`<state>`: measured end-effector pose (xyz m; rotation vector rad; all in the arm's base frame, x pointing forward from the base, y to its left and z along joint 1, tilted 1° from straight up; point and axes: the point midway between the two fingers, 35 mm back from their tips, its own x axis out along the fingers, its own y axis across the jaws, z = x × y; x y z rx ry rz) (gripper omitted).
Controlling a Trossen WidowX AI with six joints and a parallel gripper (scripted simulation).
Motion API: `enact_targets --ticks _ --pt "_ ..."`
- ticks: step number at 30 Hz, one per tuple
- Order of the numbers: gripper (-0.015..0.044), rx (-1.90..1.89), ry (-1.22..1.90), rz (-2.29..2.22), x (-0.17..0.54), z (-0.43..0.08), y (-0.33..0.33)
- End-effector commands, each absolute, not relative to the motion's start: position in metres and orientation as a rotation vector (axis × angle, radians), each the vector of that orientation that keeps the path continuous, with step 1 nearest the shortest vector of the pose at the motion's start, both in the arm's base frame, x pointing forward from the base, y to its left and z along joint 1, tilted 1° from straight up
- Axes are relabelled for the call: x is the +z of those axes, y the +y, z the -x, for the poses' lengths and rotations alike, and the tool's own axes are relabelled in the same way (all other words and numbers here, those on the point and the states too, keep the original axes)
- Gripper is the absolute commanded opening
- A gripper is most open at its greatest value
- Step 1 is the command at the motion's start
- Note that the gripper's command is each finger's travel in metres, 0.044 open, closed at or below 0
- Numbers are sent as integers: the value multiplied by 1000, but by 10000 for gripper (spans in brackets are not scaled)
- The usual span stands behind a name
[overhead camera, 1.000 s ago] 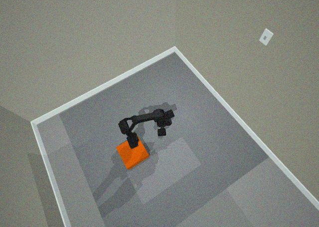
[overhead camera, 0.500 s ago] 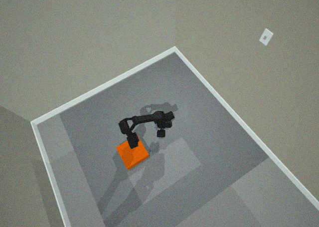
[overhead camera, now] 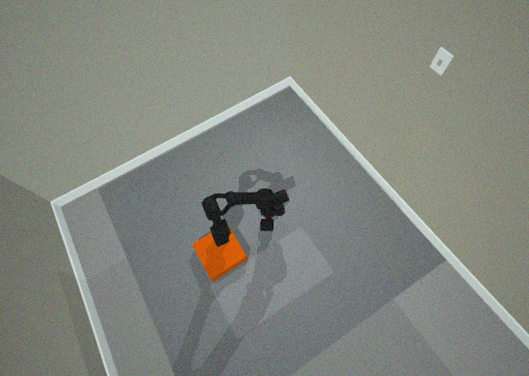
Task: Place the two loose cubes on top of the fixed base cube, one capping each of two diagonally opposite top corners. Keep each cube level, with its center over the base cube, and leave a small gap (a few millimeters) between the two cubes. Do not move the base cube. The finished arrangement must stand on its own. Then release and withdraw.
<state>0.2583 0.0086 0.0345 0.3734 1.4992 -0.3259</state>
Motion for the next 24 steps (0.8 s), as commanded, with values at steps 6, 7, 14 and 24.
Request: enact_targets --ticks 6,7,14,24 --pt "265 -332 1510 -378 21 -256 9" --pt "265 -332 1510 -378 19 -256 9" --pt "265 -332 1510 -378 8 -257 9" --pt "265 -332 1510 -378 -6 -256 10"
